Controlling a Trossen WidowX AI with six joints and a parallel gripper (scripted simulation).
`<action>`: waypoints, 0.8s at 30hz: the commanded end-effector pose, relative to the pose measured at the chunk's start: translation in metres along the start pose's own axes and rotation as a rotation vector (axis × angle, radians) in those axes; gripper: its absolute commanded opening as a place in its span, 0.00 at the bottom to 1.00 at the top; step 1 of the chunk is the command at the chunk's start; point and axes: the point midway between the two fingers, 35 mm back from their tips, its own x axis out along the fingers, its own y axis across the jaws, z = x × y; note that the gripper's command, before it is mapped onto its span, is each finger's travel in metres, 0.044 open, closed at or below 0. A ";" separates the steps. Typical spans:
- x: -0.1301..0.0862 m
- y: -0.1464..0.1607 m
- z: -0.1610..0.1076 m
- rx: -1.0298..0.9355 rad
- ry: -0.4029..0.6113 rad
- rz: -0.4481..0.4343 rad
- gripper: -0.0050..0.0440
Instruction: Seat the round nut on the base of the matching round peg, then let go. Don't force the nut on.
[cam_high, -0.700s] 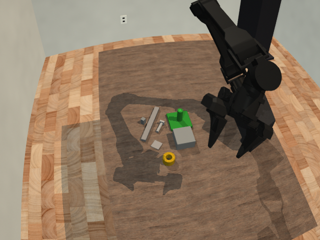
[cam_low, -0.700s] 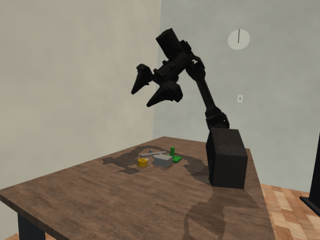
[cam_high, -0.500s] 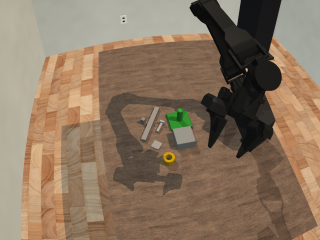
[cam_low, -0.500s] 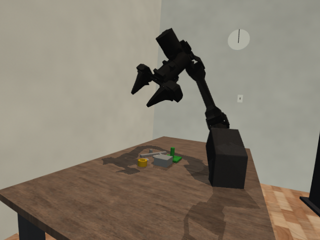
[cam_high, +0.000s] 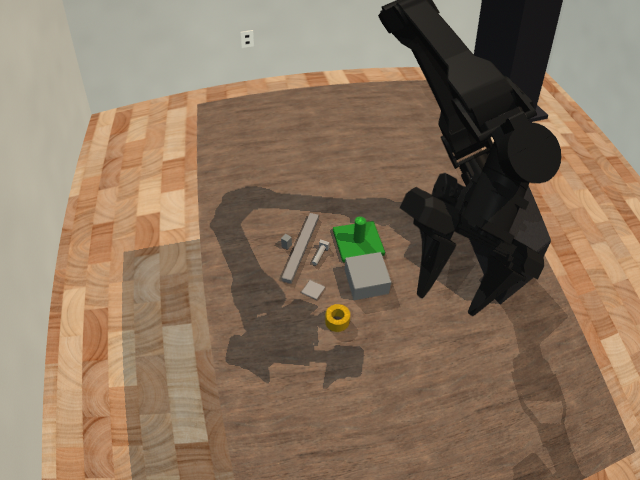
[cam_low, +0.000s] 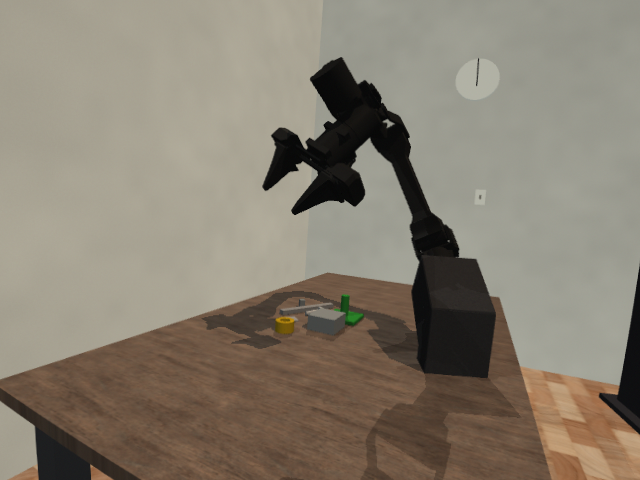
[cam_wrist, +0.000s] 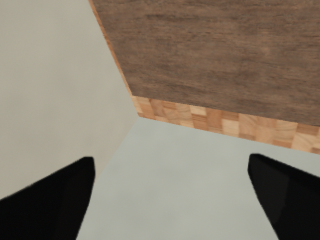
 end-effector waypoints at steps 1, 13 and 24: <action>0.014 0.013 0.015 -0.151 -0.044 -0.027 0.76; 0.051 0.025 0.060 -0.506 -0.143 -0.144 0.76; 0.081 0.031 0.108 -0.918 -0.179 -0.314 0.76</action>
